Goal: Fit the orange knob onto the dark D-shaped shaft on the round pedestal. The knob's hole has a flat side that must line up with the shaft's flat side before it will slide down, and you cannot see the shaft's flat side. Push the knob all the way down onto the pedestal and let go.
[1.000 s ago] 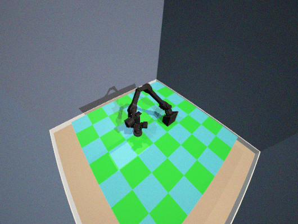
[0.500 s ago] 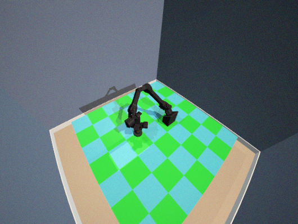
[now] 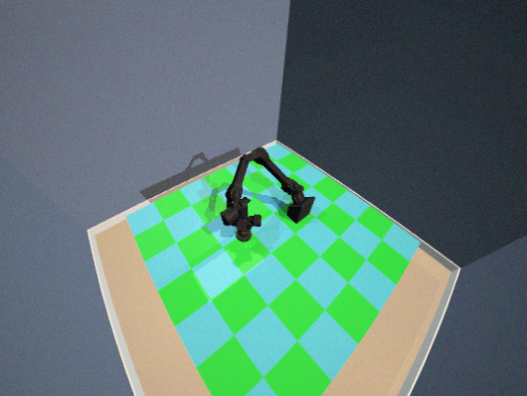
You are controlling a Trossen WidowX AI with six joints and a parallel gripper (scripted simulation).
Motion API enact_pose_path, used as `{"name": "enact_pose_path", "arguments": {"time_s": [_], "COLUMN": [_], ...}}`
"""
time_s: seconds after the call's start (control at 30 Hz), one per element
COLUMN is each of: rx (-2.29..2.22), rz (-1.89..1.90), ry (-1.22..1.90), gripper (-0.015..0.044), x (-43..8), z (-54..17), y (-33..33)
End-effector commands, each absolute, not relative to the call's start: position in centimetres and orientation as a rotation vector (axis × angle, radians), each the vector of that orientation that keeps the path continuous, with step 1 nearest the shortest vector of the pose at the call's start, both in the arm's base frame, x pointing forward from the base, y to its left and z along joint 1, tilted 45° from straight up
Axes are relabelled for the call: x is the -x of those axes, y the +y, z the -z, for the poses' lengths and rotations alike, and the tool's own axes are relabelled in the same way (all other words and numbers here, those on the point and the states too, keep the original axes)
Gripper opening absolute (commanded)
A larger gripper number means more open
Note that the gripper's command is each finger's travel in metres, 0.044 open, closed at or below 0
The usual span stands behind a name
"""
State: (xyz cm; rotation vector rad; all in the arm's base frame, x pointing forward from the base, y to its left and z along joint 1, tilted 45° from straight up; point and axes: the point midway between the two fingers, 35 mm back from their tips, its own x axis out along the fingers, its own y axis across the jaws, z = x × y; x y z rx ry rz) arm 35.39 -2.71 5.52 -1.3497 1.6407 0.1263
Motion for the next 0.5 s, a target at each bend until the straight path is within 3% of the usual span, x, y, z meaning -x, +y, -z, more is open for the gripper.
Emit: {"name": "enact_pose_path", "arguments": {"time_s": [0.0, 0.47], "rx": [1.427, 1.491], "rz": [-0.208, -0.281], "ry": [1.649, 1.657], "gripper": [0.0, 0.0], "x": [-35.56, -35.36], "z": [-5.76, -5.39], "y": [-2.6, -2.79]}}
